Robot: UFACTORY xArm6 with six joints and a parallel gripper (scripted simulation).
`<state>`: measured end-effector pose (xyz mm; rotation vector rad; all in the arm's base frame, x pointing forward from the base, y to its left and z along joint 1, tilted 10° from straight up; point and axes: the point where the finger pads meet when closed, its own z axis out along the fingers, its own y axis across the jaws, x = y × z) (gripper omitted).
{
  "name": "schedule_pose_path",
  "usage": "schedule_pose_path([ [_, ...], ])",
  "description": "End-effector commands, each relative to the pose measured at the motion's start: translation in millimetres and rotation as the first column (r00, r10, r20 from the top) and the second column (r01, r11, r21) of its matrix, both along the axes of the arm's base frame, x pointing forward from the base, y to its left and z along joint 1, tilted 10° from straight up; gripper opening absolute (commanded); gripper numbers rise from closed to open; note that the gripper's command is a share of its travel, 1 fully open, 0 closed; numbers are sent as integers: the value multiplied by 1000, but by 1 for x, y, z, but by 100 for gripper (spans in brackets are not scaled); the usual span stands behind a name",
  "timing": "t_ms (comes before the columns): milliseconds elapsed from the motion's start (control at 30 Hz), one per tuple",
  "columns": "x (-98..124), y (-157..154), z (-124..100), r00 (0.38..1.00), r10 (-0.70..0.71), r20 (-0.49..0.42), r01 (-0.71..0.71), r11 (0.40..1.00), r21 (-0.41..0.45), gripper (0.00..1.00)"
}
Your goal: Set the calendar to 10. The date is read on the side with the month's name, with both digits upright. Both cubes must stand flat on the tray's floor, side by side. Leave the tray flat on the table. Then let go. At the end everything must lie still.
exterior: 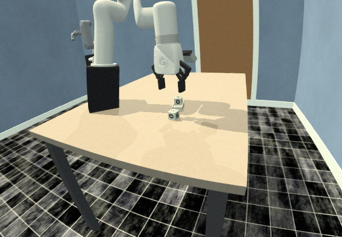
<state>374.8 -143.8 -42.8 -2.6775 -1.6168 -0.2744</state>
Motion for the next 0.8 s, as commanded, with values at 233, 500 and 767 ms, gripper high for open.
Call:
schedule_pose_path([
  [233,1,0,-2,928,-371,-45,373,927,46,100],
  [500,1,0,-4,809,-583,-82,588,806,67,100],
  [767,1,0,-6,686,-719,-112,727,682,77,100],
])
